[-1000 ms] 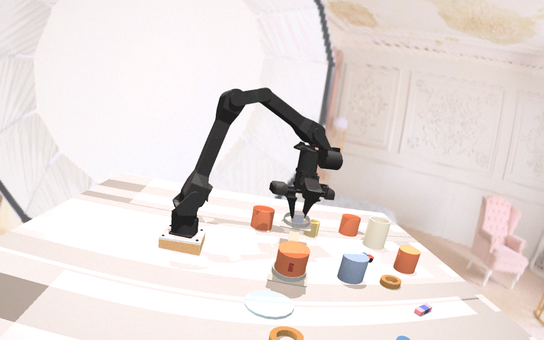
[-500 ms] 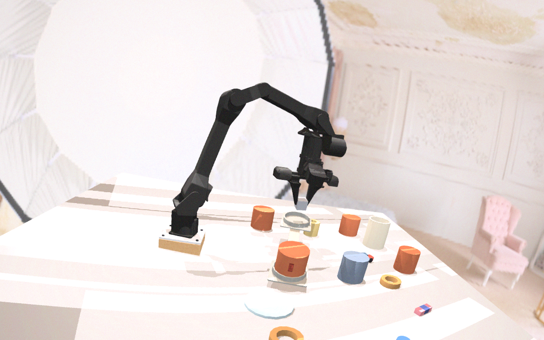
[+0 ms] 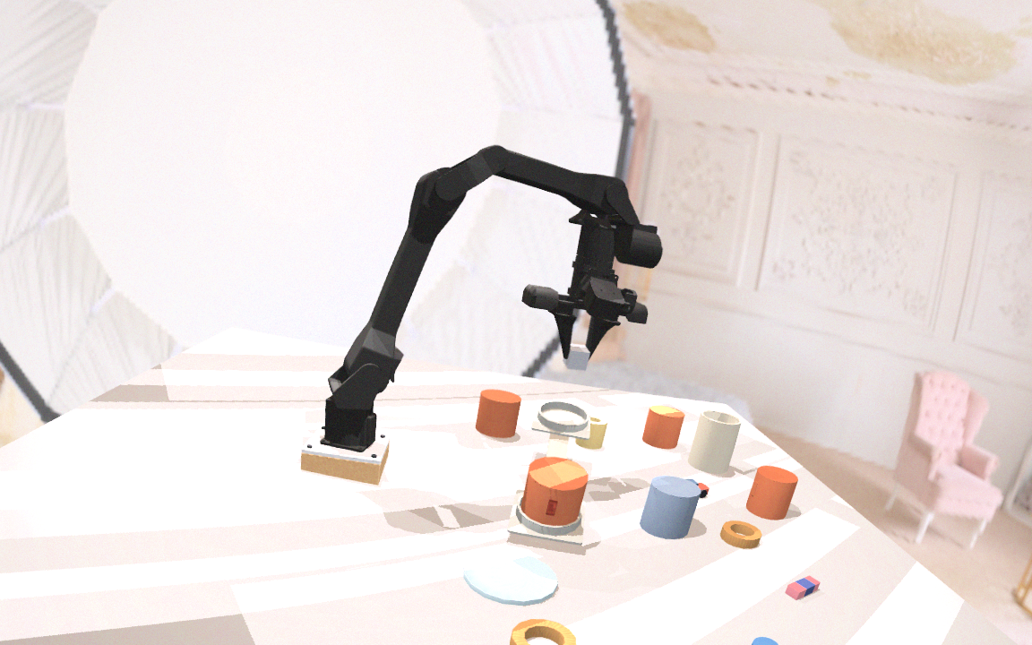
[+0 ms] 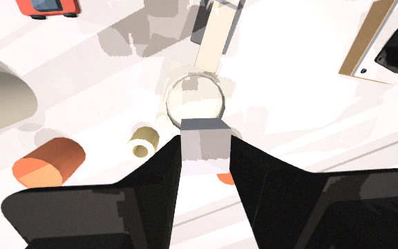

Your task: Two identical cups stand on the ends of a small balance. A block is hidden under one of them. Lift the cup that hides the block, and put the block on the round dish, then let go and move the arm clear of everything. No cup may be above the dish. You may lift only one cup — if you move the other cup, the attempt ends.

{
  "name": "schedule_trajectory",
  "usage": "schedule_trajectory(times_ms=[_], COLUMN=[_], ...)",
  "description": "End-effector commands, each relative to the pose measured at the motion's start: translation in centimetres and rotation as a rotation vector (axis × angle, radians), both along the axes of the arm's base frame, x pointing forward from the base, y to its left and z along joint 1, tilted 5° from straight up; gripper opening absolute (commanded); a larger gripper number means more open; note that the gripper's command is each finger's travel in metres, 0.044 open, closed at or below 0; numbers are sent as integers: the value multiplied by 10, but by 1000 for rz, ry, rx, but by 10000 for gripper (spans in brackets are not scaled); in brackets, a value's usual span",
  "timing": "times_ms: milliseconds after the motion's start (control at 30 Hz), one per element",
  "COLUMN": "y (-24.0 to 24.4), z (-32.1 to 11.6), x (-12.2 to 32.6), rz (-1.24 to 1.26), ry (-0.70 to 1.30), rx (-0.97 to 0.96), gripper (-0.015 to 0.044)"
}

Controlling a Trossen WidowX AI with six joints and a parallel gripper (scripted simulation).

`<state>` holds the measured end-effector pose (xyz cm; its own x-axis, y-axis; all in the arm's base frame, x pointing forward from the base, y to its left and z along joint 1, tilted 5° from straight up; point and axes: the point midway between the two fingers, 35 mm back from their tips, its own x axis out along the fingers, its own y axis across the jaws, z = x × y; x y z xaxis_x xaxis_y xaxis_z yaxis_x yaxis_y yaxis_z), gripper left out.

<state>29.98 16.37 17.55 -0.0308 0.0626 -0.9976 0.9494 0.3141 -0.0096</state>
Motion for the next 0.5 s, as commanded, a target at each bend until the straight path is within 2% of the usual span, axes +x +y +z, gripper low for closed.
schedule_trajectory(times_ms=[0, 467], y=[-14, -84], z=[-1, -24], x=[8, 36], rz=[0, 7], ry=[-3, -15], rx=[1, -10], gripper=[0, 0])
